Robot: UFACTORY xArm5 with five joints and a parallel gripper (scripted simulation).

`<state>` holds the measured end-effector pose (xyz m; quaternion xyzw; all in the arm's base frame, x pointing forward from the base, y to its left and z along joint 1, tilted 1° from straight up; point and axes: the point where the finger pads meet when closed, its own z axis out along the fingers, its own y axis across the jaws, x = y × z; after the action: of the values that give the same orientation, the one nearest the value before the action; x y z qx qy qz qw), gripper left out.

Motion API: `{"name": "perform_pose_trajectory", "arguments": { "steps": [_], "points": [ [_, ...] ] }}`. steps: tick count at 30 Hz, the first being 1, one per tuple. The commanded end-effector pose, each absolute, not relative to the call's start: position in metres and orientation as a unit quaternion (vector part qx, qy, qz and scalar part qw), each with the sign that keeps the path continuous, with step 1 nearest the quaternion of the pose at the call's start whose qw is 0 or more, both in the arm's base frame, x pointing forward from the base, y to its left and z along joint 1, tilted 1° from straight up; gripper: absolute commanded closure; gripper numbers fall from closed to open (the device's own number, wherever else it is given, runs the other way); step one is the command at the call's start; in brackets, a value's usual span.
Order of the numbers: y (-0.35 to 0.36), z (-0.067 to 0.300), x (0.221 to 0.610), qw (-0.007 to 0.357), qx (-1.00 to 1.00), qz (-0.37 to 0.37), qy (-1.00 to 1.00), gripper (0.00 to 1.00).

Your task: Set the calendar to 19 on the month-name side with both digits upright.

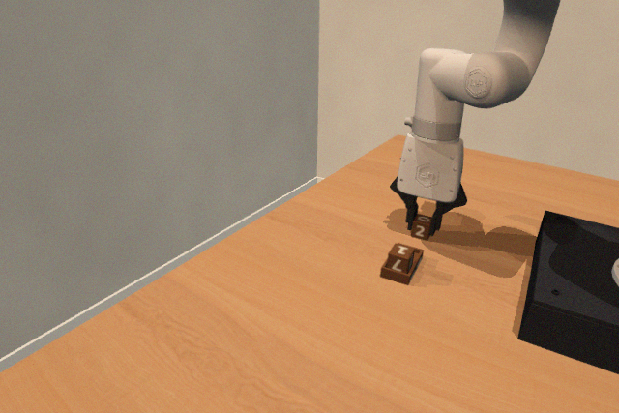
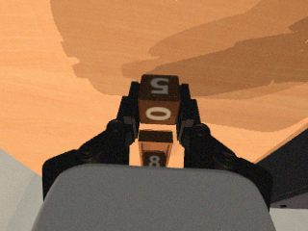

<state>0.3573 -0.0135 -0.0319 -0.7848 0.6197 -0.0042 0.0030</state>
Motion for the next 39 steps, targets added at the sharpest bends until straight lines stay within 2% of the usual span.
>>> {"name": "perform_pose_trajectory", "arguments": {
  "steps": [1,2,3,5,6,8,9,13,14,30,39],
  "points": [
    [-0.014,-0.031,0.358,0.004,-0.785,-0.005,0.620,0.67],
    [-0.014,-0.031,0.358,0.004,-0.785,-0.005,0.620,0.67],
    [-0.014,-0.031,0.358,0.004,-0.785,-0.005,0.620,0.63],
    [-0.014,-0.031,0.358,0.004,-0.785,-0.005,0.620,0.63],
    [-0.014,-0.031,0.358,0.004,-0.785,-0.005,0.620,0.59],
    [-0.014,-0.031,0.358,0.004,-0.785,-0.005,0.620,0.59],
    [-0.014,-0.031,0.358,0.004,-0.785,-0.005,0.620,0.55],
    [-0.014,-0.031,0.358,0.004,-0.785,-0.005,0.620,0.55],
    [-0.014,-0.031,0.358,0.004,-0.785,-0.005,0.620,0.51],
    [-0.014,-0.026,0.358,0.004,-0.785,-0.005,0.620,0.51],
    [-0.013,0.012,0.358,0.004,-0.785,-0.005,0.620,0.51]
  ]
}}
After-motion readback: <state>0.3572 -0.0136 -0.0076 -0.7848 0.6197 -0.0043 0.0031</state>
